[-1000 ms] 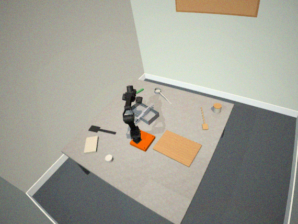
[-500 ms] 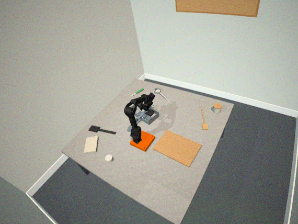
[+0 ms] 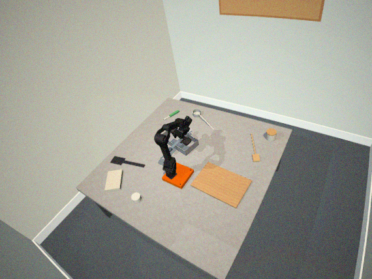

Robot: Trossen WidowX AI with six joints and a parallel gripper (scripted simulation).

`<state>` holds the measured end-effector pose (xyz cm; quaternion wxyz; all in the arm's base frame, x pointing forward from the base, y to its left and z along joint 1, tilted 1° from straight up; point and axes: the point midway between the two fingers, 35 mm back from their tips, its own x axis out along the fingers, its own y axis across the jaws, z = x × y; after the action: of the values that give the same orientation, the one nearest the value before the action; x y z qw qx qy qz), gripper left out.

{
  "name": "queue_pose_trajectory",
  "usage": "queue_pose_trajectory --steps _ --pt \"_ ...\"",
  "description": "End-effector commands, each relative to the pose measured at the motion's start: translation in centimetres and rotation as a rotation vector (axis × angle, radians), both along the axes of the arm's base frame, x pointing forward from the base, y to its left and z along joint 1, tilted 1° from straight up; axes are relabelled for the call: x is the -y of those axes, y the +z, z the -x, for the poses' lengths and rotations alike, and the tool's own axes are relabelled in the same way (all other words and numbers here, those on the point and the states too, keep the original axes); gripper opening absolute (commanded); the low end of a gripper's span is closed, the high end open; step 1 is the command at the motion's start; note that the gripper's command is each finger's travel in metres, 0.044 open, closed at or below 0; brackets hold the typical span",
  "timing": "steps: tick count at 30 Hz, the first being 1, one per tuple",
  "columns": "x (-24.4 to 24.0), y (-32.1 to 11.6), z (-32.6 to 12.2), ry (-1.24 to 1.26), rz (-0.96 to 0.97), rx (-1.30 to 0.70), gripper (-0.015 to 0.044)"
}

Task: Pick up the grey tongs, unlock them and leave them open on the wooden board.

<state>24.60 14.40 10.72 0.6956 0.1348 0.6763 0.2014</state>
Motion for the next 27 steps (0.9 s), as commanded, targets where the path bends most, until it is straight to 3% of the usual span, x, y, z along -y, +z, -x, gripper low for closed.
queue_pose_trajectory --steps 1,27 --pt "-0.3 -0.6 0.1 -0.001 -0.001 -0.01 0.026" --pt "-2.3 -4.4 0.0 -0.001 -0.002 -0.01 0.026"
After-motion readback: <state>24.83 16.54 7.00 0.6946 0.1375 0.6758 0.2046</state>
